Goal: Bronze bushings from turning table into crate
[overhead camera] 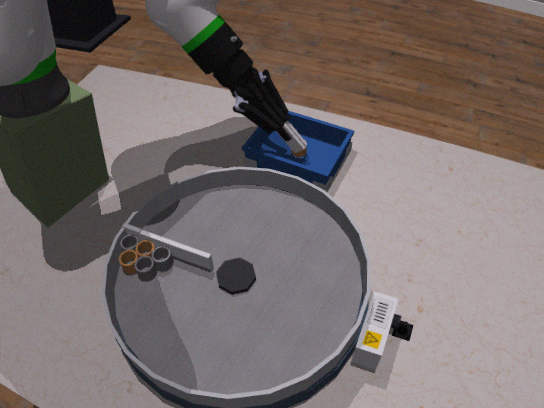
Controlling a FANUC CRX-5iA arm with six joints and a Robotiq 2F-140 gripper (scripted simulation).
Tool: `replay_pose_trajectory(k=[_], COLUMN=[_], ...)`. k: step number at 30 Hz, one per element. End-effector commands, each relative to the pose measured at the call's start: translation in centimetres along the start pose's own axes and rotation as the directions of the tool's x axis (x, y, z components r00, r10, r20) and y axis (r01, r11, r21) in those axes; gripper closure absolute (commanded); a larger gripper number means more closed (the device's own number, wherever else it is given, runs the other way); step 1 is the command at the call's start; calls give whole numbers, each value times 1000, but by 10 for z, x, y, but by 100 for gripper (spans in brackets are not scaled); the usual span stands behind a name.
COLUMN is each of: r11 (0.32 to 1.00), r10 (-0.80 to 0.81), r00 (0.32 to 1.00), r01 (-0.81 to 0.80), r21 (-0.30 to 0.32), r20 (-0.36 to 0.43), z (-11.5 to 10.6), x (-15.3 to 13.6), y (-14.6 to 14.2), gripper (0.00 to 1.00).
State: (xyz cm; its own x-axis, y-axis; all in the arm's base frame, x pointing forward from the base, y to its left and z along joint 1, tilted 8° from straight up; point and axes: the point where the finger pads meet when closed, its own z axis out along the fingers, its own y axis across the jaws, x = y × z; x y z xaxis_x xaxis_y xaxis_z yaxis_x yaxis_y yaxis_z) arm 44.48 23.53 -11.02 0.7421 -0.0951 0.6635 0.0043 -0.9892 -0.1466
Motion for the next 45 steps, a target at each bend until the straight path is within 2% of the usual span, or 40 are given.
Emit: replay_pose_trajectory(k=[1, 45], r11=[1000, 1000], r10=[0, 0], r00=[1000, 1000], r01=[0, 0], r21=[0, 0], r20=[0, 0], z=[1, 4], x=[0, -3], y=[0, 0], gripper=[100, 100])
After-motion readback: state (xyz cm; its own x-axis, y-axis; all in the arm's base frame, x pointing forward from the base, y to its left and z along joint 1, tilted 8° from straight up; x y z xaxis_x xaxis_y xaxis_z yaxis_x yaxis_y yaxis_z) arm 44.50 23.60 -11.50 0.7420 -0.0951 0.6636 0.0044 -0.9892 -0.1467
